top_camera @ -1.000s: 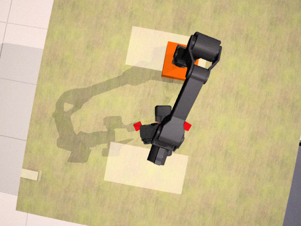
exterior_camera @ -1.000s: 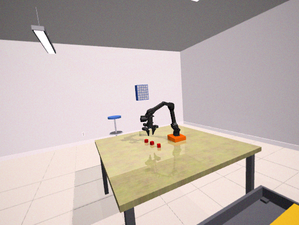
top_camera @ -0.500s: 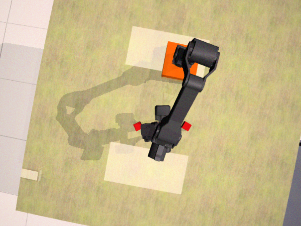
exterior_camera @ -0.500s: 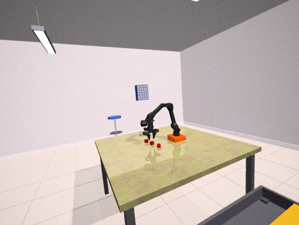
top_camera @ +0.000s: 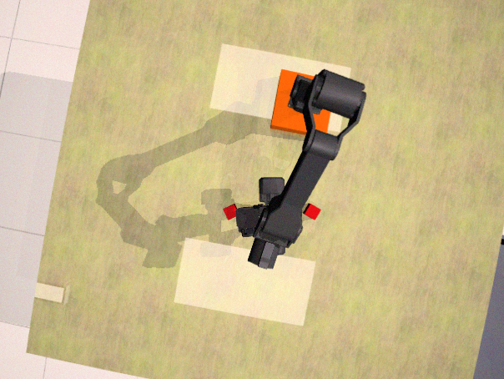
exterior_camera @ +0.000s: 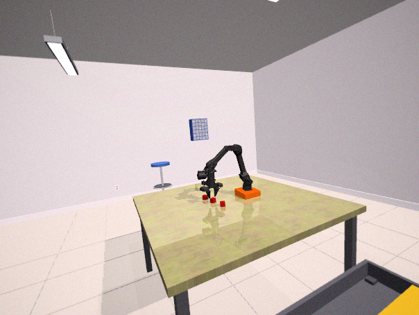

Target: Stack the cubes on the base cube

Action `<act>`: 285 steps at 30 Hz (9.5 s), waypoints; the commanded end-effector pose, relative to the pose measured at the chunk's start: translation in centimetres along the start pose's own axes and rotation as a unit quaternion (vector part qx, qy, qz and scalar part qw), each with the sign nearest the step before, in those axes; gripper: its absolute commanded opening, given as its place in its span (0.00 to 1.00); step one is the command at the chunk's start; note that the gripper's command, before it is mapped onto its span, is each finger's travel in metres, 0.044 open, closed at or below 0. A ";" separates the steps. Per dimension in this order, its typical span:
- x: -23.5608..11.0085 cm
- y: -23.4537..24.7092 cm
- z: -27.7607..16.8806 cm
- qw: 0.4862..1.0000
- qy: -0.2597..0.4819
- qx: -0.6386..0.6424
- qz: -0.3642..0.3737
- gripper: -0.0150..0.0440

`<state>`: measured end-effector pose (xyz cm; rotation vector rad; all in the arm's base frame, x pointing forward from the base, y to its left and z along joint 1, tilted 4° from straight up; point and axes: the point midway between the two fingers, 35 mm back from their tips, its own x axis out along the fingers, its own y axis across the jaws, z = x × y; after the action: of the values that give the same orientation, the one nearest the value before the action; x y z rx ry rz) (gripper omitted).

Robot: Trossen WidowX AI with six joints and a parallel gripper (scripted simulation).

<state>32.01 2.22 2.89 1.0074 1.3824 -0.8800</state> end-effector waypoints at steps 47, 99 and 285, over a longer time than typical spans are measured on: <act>-5.6 0.3 0.1 1.000 0.001 0.003 -0.008 0.43; -4.8 0.3 -9.7 0.992 0.006 -0.123 -0.008 0.43; 2.0 -0.5 10.7 0.977 -0.001 -0.213 -0.009 0.43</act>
<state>35.46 -7.77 0.28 0.6609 1.4933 -0.5562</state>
